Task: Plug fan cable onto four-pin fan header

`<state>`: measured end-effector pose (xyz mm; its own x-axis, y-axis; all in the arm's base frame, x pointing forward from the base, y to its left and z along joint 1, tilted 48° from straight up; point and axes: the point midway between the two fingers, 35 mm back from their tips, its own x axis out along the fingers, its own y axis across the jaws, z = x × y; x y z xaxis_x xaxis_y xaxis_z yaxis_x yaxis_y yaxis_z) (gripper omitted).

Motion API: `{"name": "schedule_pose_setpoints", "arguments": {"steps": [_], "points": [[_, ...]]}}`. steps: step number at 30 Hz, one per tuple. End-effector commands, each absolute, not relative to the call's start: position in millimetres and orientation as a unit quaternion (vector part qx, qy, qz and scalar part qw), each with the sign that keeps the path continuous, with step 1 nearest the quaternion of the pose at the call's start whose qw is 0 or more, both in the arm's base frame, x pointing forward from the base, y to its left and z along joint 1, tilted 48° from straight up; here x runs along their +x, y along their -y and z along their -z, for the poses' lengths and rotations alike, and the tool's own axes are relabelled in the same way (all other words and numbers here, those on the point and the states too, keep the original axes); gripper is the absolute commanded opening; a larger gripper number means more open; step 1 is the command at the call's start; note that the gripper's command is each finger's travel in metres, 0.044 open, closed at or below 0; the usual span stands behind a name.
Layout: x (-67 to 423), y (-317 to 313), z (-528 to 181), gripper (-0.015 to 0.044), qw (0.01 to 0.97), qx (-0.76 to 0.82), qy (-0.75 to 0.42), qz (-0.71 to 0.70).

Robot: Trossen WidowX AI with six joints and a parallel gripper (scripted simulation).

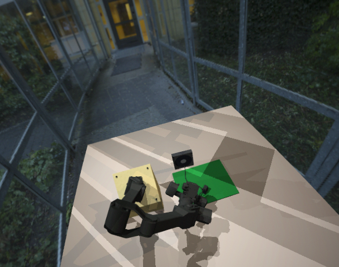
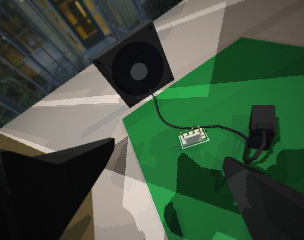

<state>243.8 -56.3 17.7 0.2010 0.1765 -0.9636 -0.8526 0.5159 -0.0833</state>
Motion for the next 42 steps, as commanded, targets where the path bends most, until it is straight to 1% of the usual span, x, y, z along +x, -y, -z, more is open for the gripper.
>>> {"name": "schedule_pose_setpoints", "arguments": {"steps": [1, 22, 42], "points": [[244, 56, -18, 0.044, 0.684, -0.331, -0.549, -0.349], [244, 51, -26, 0.044, 0.6, -0.38, -0.664, -0.234], [256, 43, -54, 0.044, 0.55, -0.466, -0.688, -0.086]]}}
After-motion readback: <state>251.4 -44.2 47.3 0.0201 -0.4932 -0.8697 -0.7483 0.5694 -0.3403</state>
